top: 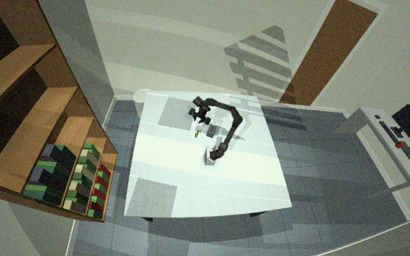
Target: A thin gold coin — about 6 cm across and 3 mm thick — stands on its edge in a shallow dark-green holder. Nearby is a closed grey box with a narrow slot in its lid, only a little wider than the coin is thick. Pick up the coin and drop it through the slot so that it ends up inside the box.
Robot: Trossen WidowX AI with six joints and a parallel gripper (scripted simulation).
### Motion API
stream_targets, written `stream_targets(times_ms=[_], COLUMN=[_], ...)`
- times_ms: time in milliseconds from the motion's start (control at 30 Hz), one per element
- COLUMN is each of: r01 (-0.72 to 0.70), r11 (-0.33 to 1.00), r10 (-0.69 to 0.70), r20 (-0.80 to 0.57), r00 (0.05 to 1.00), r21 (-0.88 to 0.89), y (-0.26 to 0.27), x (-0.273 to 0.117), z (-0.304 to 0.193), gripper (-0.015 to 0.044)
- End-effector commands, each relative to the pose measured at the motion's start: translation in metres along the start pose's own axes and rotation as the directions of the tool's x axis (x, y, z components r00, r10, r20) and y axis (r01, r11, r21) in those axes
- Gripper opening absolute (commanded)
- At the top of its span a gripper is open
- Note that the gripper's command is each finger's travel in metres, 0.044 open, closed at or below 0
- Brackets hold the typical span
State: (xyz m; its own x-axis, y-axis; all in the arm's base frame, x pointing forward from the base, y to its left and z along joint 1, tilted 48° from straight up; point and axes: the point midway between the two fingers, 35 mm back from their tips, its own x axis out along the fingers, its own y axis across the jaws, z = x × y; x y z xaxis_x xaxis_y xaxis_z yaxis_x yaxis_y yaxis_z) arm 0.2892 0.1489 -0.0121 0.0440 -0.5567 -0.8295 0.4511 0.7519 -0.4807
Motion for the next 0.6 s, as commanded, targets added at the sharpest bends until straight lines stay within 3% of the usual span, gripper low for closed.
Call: stream_targets(times_ms=[0,267,400,567], r01=[0.233,0.233,0.233,0.233], r11=[0.966,0.966,0.966,0.966], r10=[-0.228,-0.228,-0.228,-0.229], r20=[0.053,0.053,0.054,0.054], r00=[0.972,0.972,0.972,0.972], r21=[-0.112,-0.112,-0.112,-0.111], y=[-0.023,-0.023,-0.025,-0.025], x=[0.027,0.027,0.059,0.062], z=[-0.014,-0.014,-0.009,-0.008], gripper=[0.0161,0.0161,0.0161,0.0161])
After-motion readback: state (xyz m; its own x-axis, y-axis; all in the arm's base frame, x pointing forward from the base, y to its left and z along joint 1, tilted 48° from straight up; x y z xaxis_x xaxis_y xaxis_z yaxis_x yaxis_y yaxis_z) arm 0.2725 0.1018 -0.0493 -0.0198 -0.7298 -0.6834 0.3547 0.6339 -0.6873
